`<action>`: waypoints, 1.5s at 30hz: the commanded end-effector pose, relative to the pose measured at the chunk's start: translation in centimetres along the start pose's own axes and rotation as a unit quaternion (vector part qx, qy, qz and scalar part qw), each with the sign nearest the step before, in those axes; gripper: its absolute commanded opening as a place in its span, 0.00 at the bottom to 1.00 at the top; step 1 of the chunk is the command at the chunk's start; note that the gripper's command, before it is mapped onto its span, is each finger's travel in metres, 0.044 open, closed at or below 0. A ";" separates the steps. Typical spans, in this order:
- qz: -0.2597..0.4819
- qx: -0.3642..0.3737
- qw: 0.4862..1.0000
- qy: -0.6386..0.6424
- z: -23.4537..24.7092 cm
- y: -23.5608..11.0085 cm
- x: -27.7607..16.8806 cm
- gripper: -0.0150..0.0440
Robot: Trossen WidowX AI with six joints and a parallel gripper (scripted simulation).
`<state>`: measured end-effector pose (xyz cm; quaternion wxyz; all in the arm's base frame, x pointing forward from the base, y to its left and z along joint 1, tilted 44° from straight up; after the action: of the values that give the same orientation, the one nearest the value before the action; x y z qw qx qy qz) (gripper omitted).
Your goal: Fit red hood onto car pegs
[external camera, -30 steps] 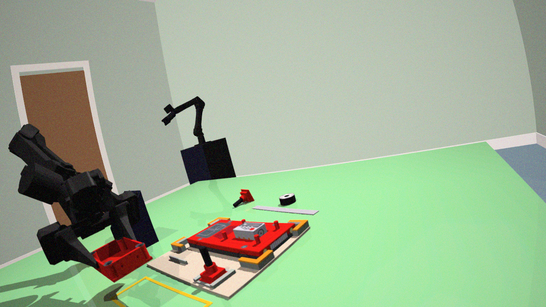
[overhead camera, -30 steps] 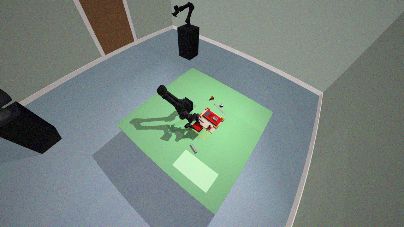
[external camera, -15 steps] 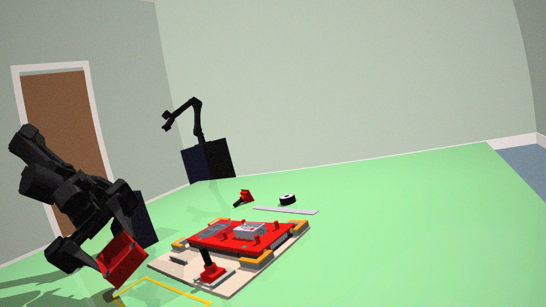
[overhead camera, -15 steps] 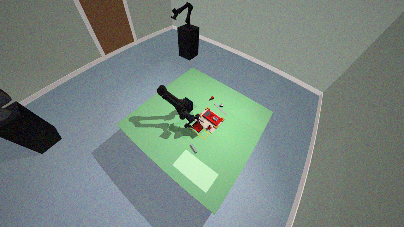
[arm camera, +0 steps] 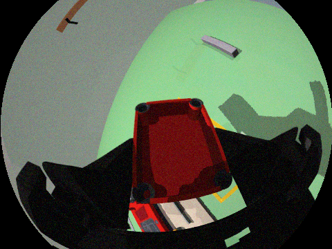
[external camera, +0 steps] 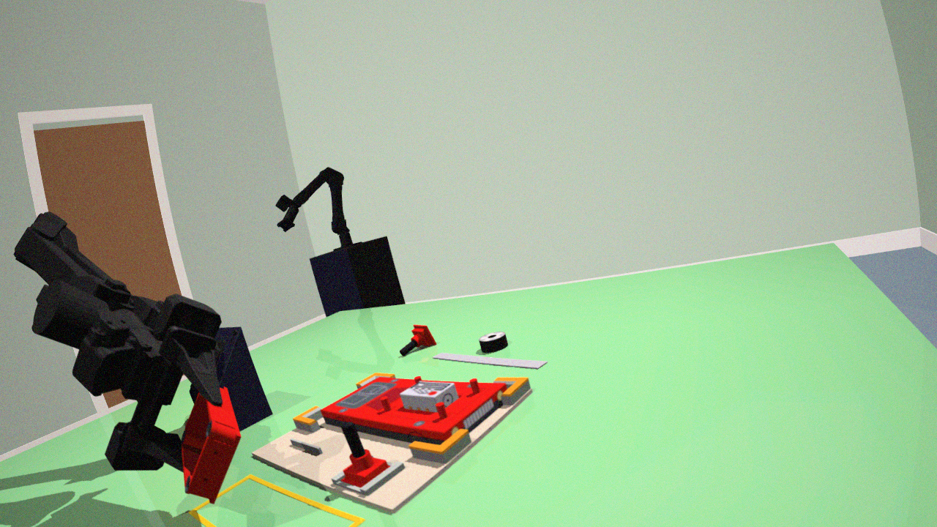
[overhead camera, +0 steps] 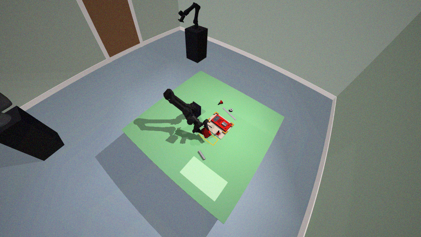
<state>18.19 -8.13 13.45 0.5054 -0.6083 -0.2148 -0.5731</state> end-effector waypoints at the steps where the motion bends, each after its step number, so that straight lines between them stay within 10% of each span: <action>1: -0.001 0.001 0.998 0.066 0.0 0.0 0.0 0.25; 45: 0.000 0.001 0.731 0.683 -0.5 0.2 -0.3 0.25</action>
<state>18.08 -8.43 13.23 0.5227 -0.0895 0.1641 -0.8317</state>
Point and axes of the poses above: the point midway between the two fingers, 35 mm back from their tips, its own y axis out along the fingers, its own z axis across the jaws, x = y × z, the point moved 8 cm from there along -y, back along the fingers, and after that the axes turned 4 degrees about y, right-handed, at the moved point
